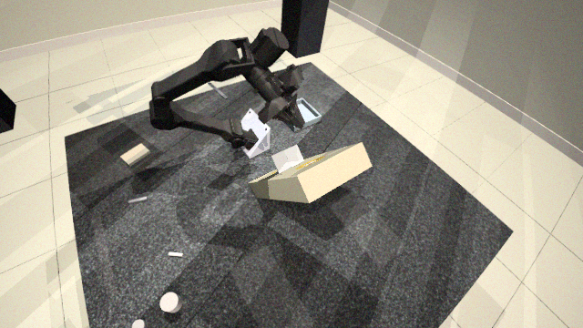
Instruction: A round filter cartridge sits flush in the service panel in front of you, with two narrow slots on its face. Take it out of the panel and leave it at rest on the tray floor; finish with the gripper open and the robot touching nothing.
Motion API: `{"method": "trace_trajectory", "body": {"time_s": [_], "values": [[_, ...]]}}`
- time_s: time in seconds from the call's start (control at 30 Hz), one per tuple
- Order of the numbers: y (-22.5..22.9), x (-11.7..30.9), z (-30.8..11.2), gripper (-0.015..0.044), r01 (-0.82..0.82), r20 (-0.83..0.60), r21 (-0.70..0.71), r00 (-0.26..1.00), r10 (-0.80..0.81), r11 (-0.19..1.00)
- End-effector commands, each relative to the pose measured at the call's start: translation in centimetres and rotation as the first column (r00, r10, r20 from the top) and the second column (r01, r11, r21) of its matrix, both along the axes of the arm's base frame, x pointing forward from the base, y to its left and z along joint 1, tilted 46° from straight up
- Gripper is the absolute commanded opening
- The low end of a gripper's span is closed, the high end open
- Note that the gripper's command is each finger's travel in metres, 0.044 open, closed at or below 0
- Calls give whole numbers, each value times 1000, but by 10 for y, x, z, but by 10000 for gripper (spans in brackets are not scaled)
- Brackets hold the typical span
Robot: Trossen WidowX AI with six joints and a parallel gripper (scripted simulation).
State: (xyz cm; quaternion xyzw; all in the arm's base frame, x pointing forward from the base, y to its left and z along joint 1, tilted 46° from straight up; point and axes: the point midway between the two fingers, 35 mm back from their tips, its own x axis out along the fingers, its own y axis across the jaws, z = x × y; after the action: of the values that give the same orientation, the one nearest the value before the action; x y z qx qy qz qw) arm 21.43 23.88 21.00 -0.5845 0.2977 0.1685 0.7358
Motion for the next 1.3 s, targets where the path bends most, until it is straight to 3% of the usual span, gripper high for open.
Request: {"method": "trace_trajectory", "body": {"time_s": [0.0, 1.27], "values": [[-18, 28, 5, 93, 228, 298, -124, 937, -183, 966], [-31, 62, -10, 93, 228, 292, -122, 938, -185, 966]]}}
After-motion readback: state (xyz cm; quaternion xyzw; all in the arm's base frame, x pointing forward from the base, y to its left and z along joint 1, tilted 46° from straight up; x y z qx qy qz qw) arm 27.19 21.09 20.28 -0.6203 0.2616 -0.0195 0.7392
